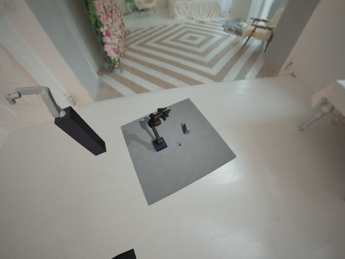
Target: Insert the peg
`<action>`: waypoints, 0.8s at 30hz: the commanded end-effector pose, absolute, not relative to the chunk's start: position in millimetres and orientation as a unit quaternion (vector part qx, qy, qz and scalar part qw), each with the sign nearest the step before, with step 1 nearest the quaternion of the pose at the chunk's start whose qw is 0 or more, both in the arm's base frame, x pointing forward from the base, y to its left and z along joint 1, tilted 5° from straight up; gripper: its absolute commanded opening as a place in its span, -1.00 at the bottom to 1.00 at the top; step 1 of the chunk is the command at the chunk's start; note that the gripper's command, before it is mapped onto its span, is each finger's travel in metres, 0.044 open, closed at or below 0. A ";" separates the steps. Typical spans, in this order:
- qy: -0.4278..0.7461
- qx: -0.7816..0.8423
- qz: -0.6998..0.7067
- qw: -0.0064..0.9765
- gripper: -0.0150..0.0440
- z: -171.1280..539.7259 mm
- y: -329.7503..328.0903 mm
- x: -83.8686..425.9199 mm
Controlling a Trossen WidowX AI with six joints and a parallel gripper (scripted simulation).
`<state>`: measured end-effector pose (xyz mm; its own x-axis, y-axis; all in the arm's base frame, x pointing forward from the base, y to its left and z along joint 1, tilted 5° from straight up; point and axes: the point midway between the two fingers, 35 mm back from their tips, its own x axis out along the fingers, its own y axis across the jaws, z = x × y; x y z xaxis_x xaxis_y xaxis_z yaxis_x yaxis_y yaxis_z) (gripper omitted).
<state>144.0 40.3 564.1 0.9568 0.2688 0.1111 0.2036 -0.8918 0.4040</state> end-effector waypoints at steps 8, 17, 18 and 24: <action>0.155 0.981 0.111 0.043 1.00 579.5 14.0 148.7; 0.185 0.957 0.138 -0.173 1.00 592.6 -31.4 162.4; 0.187 0.952 0.140 -0.197 1.00 593.3 -36.9 164.5; 0.193 0.911 0.147 -0.332 1.00 592.2 -69.7 179.7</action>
